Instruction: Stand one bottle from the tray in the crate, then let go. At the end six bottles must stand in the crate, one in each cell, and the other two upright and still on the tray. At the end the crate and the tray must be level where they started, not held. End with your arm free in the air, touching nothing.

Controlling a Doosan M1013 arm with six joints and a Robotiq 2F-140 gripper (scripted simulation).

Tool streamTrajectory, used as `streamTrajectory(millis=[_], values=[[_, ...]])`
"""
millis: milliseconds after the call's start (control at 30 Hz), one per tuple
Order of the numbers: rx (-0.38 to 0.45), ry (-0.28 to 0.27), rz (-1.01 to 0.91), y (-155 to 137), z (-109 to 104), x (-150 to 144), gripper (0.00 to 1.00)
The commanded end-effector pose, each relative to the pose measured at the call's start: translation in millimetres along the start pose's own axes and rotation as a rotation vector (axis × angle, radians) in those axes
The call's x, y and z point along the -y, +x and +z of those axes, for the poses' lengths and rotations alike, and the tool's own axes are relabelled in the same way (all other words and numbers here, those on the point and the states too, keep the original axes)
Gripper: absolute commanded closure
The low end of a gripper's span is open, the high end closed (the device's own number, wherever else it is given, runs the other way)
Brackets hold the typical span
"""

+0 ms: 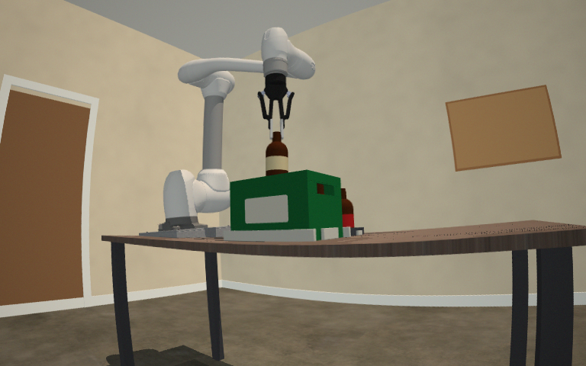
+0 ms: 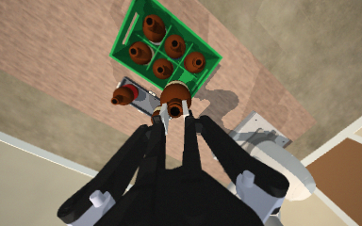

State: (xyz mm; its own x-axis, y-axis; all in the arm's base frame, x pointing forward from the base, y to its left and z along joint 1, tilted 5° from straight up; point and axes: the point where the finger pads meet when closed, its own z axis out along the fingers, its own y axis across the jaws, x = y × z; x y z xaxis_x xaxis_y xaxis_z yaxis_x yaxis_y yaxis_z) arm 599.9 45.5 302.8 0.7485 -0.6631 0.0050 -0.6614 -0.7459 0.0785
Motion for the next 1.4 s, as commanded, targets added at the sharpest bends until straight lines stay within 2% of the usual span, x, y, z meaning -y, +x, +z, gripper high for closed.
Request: streamTrajectory(millis=[0,1367], values=[[-0.006,-0.003,-0.004,2.3,1.2,-9.1,1.00],[-0.006,-0.003,-0.004,6.7,1.1,-19.3,1.00]])
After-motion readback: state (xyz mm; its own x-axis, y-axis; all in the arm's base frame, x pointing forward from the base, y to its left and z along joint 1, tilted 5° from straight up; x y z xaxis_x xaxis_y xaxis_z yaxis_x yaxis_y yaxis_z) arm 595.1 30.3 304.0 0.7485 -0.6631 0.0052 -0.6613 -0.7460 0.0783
